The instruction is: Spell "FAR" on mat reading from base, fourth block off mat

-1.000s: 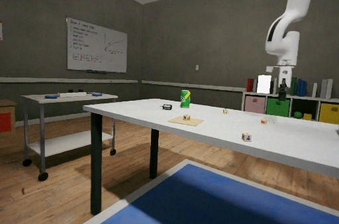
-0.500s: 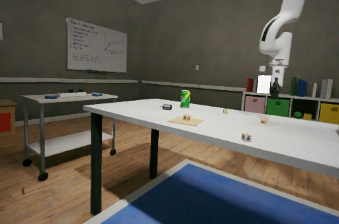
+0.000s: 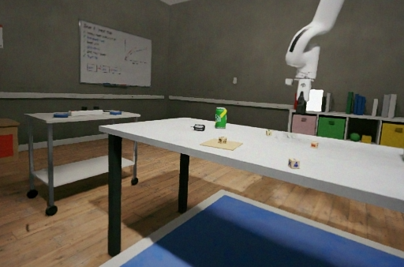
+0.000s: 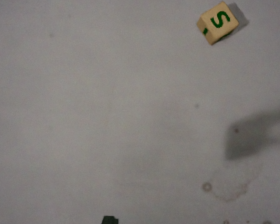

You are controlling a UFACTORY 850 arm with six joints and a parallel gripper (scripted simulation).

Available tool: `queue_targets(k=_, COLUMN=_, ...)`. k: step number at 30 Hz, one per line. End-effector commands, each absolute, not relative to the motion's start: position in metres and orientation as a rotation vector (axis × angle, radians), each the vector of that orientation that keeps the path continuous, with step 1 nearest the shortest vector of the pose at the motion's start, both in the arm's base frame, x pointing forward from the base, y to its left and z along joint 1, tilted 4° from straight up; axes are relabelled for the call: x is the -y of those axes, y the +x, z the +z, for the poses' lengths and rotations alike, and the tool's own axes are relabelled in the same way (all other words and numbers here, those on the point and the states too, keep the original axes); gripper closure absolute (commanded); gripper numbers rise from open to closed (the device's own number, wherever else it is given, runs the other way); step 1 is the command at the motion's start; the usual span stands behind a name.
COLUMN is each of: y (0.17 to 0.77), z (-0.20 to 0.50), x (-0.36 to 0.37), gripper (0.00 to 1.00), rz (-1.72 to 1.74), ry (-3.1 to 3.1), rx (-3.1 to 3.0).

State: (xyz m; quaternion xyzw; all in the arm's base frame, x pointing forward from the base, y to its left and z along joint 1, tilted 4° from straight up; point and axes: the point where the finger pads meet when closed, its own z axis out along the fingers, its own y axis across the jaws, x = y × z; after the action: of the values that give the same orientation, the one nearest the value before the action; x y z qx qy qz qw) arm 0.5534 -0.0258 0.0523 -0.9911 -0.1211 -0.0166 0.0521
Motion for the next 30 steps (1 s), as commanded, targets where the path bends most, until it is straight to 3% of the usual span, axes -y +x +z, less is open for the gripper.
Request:
queue_targets(k=1, y=0.603, z=0.048, x=0.043, gripper=0.0, rz=-0.017, ry=-3.029, rx=0.368)
queue_targets(k=10, y=0.646, z=0.045, x=0.068, gripper=0.0, rz=-0.007, ry=-3.049, rx=0.364)
queue_targets(k=30, y=0.647, z=0.045, x=0.068, gripper=0.0, rz=-0.007, ry=-3.049, rx=0.364)
